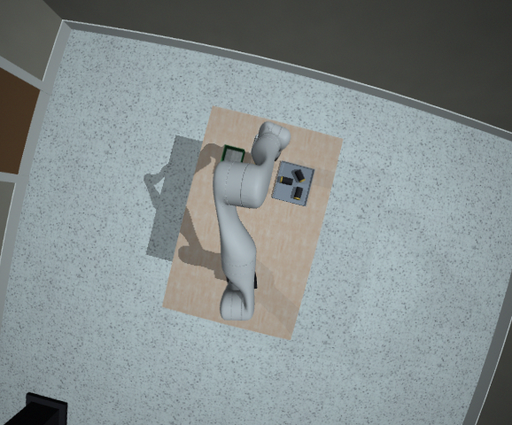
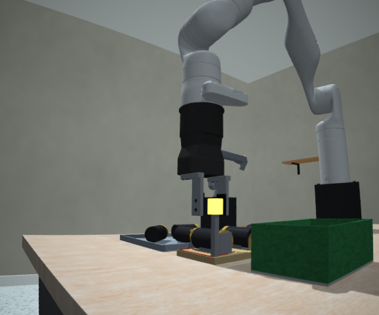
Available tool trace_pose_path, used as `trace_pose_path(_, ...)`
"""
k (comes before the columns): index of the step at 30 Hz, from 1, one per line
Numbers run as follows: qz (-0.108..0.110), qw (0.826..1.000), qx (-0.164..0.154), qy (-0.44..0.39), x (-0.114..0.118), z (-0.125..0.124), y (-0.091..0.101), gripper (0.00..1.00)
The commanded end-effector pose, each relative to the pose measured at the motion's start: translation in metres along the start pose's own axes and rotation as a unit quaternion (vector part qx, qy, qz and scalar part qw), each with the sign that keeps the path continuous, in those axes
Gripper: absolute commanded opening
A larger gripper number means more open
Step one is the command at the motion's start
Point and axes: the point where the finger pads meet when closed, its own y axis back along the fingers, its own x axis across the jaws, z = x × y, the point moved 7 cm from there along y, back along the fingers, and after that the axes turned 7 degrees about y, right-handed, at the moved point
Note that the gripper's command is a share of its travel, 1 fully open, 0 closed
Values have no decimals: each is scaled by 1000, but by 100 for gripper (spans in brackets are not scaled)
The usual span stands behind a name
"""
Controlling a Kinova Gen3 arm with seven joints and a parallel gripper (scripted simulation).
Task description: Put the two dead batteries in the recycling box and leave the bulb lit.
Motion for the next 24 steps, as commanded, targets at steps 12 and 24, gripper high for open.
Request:
trace_pose_path(12, 5, 1000, 1, 3, 3, -1, 0, 90)
trace_pose_path(24, 4, 1000, 1, 2, 2, -3, 0, 90)
